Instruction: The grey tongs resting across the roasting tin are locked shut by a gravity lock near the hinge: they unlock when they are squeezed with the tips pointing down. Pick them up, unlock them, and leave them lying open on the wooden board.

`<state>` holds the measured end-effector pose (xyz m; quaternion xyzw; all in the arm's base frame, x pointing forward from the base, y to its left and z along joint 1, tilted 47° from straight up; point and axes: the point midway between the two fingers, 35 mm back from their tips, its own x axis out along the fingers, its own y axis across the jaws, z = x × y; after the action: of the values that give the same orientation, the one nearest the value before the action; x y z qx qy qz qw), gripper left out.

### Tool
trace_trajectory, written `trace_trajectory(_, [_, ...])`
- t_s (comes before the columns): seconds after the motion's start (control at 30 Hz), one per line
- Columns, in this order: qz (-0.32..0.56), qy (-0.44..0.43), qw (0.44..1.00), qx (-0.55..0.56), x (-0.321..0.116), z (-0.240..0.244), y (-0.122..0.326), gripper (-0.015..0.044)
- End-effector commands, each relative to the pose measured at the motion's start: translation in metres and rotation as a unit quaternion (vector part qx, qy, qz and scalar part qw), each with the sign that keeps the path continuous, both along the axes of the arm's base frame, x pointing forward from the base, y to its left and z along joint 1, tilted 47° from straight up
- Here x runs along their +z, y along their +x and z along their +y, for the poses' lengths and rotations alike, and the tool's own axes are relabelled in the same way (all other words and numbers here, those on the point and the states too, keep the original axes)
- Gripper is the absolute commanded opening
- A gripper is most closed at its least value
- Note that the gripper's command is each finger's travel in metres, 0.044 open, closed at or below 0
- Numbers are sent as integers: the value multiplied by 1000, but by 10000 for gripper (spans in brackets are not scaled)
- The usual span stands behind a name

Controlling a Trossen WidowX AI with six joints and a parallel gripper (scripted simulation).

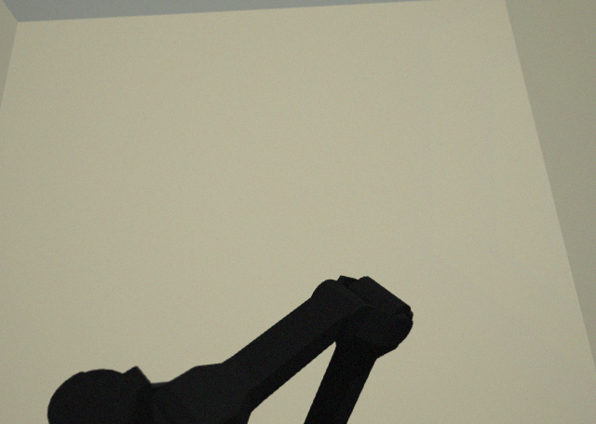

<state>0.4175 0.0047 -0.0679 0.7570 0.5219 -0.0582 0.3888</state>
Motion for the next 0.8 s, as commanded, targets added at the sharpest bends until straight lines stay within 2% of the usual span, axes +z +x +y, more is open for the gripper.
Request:
trace_trajectory(0.0, [2,0,1000,-2,-4,5,2,260])
trace_trajectory(0.3, [1,2,1000,-3,-9,16,7,260])
trace_trajectory(0.37, [-1,2,1000,0,-7,14,6,208])
trace_trajectory(0.77, [-1,2,1000,0,-7,14,6,128])
